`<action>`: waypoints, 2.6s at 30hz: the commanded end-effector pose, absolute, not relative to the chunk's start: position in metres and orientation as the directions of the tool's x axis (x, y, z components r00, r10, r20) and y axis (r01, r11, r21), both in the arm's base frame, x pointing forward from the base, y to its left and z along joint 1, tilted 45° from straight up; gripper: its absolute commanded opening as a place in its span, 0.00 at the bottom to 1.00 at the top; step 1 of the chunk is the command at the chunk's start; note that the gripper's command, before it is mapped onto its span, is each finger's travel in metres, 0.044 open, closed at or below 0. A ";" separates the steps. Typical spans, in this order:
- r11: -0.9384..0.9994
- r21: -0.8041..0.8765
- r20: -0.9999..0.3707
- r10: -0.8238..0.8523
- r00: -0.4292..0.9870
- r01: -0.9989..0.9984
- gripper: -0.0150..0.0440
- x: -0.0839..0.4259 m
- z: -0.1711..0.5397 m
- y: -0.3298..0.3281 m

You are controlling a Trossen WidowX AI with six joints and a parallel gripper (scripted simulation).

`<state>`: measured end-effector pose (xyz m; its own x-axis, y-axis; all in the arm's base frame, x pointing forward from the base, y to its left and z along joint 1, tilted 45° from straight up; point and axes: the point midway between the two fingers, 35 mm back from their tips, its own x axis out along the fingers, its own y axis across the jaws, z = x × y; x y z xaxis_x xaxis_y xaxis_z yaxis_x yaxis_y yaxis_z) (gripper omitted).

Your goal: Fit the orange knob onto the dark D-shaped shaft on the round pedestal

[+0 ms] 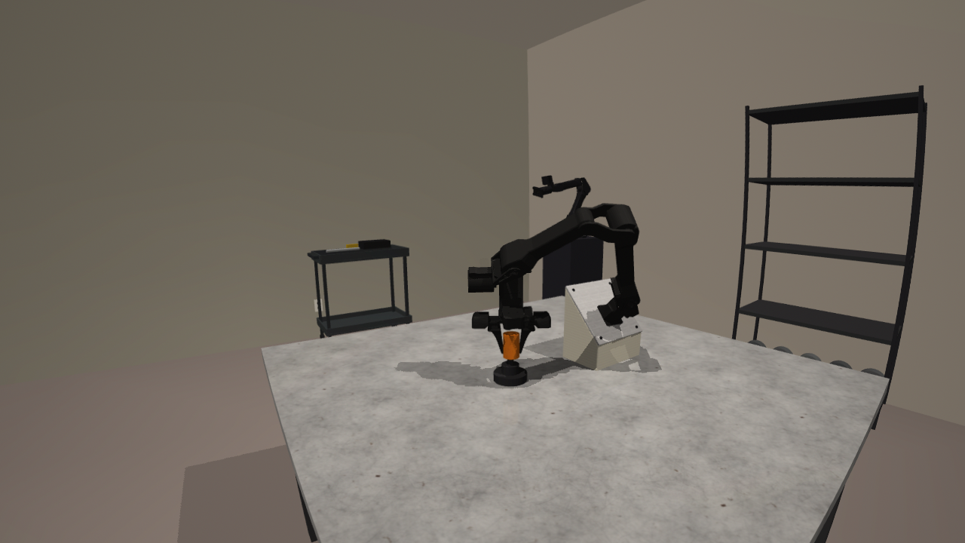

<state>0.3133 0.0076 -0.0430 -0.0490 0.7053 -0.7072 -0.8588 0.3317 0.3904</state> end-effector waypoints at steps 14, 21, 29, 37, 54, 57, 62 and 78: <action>0.199 0.255 -0.710 0.703 -0.044 -0.946 0.25 0.316 -0.044 0.007; 0.199 0.255 -0.710 0.703 -0.044 -0.946 0.25 0.315 -0.044 0.008; 0.199 0.255 -0.710 0.703 -0.044 -0.946 0.25 0.315 -0.044 0.008; 0.161 0.219 -0.710 0.703 -0.044 -0.962 0.25 0.316 -0.041 0.005; 0.053 0.113 -0.710 0.703 -0.044 -0.992 0.25 0.316 -0.043 0.007; 0.053 0.113 -0.710 0.703 -0.044 -0.992 0.25 0.316 -0.042 0.006; 0.053 0.113 -0.710 0.703 -0.044 -0.992 0.25 0.316 -0.044 0.008; 0.053 0.114 -0.710 0.703 -0.044 -0.992 0.25 0.314 -0.041 0.006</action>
